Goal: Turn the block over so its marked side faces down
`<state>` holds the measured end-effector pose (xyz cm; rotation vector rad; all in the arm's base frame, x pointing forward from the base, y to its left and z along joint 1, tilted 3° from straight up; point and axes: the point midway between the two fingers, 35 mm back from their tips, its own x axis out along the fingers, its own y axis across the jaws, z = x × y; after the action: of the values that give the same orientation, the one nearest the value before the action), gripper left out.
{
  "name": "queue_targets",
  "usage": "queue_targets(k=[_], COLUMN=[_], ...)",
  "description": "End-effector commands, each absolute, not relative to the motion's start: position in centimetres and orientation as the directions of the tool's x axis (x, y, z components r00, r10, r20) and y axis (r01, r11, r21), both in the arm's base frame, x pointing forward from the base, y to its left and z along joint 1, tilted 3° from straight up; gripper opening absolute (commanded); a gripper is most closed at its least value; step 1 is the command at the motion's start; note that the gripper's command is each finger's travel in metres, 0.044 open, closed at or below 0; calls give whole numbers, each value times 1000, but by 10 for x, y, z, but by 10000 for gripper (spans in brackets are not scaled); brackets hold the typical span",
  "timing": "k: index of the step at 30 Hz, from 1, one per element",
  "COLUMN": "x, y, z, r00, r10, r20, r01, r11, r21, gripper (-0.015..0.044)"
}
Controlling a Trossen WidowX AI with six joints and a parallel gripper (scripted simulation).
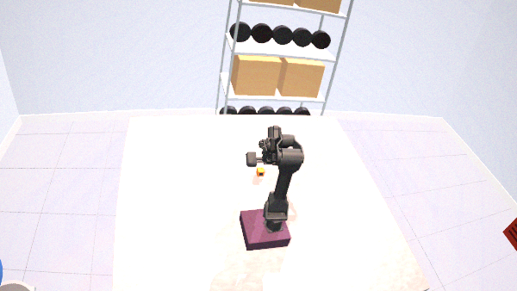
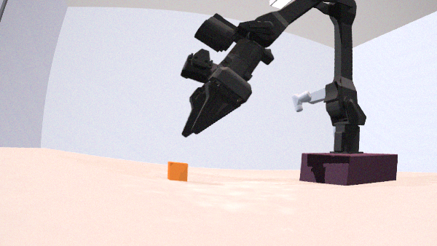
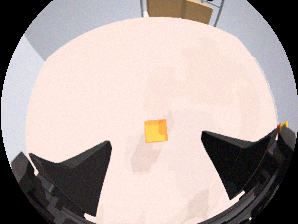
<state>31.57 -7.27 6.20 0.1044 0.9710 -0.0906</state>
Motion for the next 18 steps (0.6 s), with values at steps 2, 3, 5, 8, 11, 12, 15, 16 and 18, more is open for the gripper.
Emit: queue_targets(k=[2,3,5,8,11,12,15,16,18], x=[313,316,322,331,338,340,345,346,347], y=[-73,-74,-75,-77,-78,-78,-78,-77,-77], z=[68,69,72,76,80,81,86,87,88], r00=[523,500,440,345,247,214,111,84,62], r10=[-29,-25,-15,-2,12,16,28,31,33], r20=[-852,-866,-898,-938,-969,-977,-993,-996,-998], r01=[121,122,123,125,125,125,122,121,121], r11=[992,992,991,991,991,991,992,992,992], r21=[41,42,43,44,44,44,42,41,40], gripper=[440,440,440,440,440,440,440,440,440])
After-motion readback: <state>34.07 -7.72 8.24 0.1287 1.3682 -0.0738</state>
